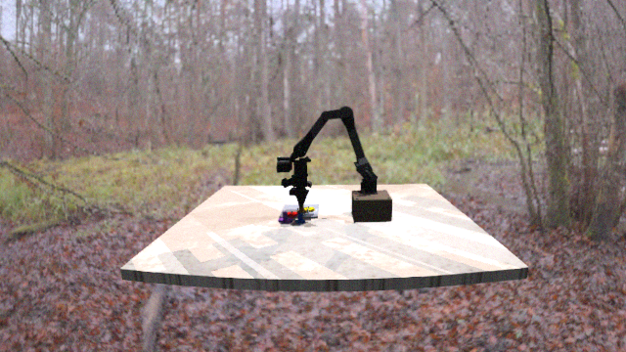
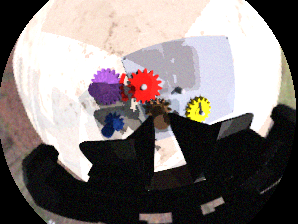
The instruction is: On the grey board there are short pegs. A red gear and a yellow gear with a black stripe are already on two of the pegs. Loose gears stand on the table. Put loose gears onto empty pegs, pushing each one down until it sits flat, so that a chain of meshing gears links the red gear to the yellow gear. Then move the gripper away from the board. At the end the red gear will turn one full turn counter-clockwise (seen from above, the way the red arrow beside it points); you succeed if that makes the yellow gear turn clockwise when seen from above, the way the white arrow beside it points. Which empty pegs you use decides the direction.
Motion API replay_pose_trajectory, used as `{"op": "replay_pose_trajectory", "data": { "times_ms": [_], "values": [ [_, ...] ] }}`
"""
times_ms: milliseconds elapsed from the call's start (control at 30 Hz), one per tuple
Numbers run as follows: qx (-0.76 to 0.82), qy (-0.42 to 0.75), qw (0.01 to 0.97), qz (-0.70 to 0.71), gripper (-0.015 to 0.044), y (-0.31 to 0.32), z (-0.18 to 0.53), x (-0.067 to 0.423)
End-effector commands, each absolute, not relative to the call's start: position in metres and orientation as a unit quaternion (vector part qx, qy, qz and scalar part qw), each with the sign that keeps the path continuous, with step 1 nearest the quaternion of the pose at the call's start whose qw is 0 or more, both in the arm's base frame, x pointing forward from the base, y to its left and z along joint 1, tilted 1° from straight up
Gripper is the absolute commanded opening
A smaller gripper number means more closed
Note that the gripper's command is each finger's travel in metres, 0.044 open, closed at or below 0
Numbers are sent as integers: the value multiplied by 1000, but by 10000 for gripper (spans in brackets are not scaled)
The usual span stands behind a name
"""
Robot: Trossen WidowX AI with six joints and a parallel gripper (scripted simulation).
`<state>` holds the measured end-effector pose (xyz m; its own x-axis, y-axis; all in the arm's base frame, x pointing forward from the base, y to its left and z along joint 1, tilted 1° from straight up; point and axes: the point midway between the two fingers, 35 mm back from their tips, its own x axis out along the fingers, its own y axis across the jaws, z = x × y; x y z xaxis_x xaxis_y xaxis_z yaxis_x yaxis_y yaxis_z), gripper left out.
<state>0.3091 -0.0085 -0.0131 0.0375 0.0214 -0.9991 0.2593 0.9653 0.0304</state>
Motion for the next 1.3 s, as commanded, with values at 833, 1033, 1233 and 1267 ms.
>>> {"op": "replay_pose_trajectory", "data": {
  "times_ms": [833,1033,1233,1267],
  "values": [
    [144,684,704,-123,0,-8,-16,308],
    [195,674,692,-173,0,-9,-17,308],
    [181,677,696,-159,0,-9,-17,309],
    [174,678,697,-153,0,-8,-17,309]
  ]
}}
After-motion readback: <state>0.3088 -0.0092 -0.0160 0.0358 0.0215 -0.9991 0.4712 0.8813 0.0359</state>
